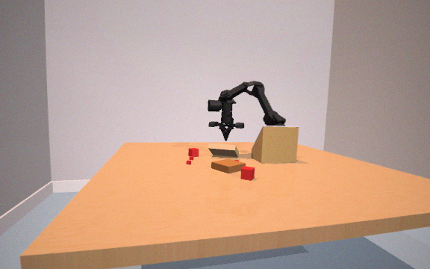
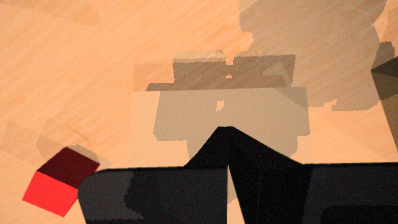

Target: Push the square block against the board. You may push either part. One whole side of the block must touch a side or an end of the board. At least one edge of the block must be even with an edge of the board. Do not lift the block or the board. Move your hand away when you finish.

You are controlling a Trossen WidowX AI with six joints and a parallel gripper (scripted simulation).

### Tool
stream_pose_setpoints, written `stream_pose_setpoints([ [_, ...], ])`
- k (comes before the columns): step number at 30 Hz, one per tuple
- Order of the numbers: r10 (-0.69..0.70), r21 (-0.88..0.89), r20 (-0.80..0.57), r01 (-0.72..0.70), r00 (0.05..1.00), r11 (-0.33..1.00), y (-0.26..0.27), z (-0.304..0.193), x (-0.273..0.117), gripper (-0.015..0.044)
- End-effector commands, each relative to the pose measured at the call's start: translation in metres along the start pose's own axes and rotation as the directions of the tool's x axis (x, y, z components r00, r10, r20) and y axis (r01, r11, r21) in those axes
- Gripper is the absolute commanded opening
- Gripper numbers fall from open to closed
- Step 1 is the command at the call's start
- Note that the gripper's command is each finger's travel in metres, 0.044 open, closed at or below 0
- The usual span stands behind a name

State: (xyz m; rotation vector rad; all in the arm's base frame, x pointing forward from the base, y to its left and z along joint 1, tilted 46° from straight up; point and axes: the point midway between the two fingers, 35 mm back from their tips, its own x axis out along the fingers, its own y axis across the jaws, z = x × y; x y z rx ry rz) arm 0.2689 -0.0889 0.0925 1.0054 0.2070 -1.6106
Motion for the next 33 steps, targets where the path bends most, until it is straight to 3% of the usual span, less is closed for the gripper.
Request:
stream_pose_setpoints([
  [1, 0.002, 0.005, -0.001, -0.002, 1.0, 1.0, 0.001, -0.001, 0.0, 0.0],
  [33, 0.004, 0.009, -0.001, -0.004, 1.0, 1.0, 0.002, 0.04, -0.011, 0.0],
])
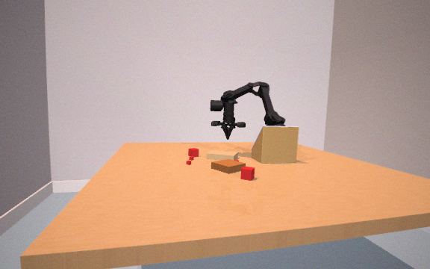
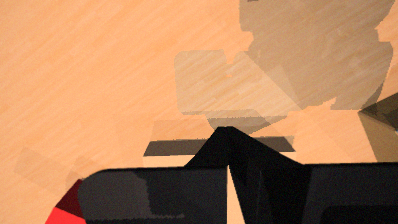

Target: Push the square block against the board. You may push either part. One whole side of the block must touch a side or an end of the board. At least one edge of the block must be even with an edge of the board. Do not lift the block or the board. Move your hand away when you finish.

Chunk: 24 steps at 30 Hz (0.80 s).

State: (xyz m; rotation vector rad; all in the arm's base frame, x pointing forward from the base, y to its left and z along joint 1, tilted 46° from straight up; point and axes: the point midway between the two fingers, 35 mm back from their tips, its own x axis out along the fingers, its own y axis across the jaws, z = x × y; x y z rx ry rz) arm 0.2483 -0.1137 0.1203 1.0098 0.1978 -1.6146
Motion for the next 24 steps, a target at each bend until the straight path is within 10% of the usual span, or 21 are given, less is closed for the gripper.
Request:
stream_pose_setpoints([
  [1, 0.003, -0.002, -0.004, -0.003, 1.0, 1.0, 0.002, -0.003, -0.023, 0.0],
  [24, 0.003, -0.005, -0.001, -0.003, 1.0, 1.0, 0.001, -0.001, -0.048, 0.0],
])
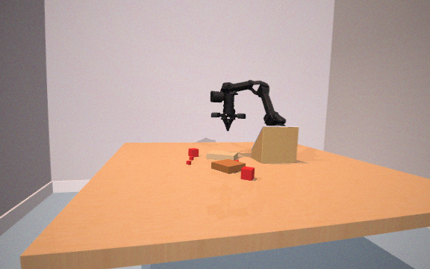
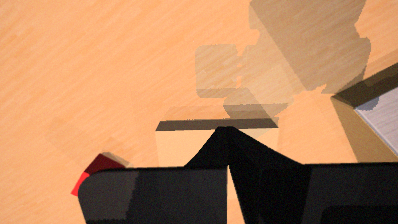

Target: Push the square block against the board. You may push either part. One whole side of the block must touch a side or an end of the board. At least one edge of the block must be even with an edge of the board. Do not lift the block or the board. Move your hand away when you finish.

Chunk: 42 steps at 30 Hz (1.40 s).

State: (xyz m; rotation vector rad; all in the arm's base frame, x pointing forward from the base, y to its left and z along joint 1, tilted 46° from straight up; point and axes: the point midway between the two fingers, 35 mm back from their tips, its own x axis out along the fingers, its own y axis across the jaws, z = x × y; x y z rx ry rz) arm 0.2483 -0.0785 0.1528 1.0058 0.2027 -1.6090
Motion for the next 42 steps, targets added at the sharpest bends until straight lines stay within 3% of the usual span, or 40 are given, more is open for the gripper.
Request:
stream_pose_setpoints([
  [1, -0.001, 0.002, 0.001, 0.001, 1.0, 1.0, 0.0, 0.0, 0.0, 0.0],
  [15, 0.0, -0.023, -0.001, 0.0, 1.0, 1.0, 0.0, -0.002, 0.0, 0.0],
  [28, 0.005, -0.441, -0.029, -0.017, 1.0, 0.897, 0.002, -0.046, 0.0, 0.0],
  [42, 0.015, -0.777, -0.06, -0.056, 0.998, 0.627, -0.006, -0.095, -0.001, 0.0],
])
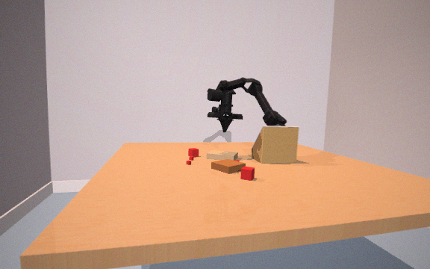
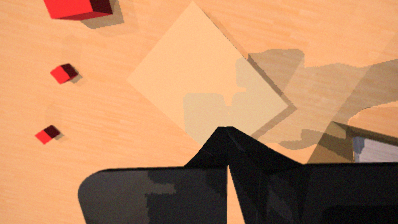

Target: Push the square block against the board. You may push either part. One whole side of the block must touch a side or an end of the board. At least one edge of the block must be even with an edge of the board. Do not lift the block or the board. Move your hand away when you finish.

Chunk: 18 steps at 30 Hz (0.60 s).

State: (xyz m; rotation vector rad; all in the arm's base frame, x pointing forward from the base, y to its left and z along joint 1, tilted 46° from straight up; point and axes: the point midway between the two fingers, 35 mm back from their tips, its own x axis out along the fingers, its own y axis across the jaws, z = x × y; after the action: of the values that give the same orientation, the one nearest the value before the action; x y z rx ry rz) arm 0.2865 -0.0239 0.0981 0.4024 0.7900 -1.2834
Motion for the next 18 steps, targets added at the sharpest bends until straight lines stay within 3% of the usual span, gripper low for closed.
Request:
stream_pose_setpoints([
  [1, 0.008, -0.11, -0.007, -0.008, 1.0, 0.994, 0.008, -0.01, 0.0, 0.0],
  [18, 0.008, -0.642, -0.022, -0.02, 1.0, 0.767, 0.034, -0.056, 0.008, 0.0],
])
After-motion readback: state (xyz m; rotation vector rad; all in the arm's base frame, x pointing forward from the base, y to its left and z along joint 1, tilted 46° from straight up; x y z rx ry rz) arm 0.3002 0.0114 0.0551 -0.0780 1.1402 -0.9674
